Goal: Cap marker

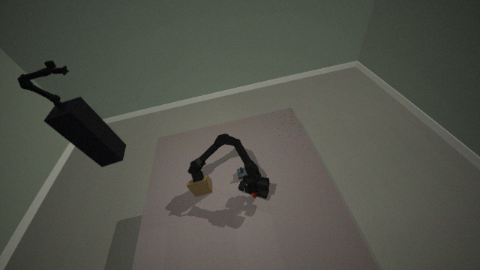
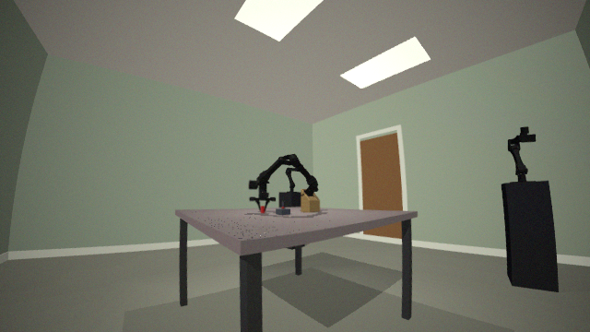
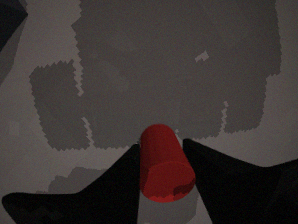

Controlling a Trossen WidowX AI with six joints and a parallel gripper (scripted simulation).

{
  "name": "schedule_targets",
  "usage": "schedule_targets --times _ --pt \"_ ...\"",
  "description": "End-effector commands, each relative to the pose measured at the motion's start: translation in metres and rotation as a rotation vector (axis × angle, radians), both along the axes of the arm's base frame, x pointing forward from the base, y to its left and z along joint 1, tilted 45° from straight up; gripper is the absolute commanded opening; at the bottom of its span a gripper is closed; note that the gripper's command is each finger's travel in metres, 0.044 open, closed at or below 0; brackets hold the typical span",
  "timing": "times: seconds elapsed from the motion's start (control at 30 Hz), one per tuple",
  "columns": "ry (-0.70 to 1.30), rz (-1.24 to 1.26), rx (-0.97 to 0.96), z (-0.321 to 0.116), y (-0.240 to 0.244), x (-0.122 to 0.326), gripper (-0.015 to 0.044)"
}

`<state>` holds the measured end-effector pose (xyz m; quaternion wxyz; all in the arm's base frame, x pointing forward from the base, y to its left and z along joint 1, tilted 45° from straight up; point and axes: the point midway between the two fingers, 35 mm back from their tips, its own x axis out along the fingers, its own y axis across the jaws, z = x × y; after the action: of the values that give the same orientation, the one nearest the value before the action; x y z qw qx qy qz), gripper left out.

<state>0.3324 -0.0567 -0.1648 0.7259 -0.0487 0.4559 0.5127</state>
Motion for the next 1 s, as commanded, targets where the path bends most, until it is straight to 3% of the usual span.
schedule_targets --times 0.0,0.17,0.3,0.97 --pt "0.004 -0.004 0.004 -0.001 0.001 -0.001 0.0129" --pt "0.004 -0.004 0.004 -0.001 0.001 -0.001 0.0095" --pt "0.004 -0.004 0.003 0.005 -0.006 0.0 0.0" --pt "0.005 -0.004 0.001 0.05 -0.04 -0.003 0.0"
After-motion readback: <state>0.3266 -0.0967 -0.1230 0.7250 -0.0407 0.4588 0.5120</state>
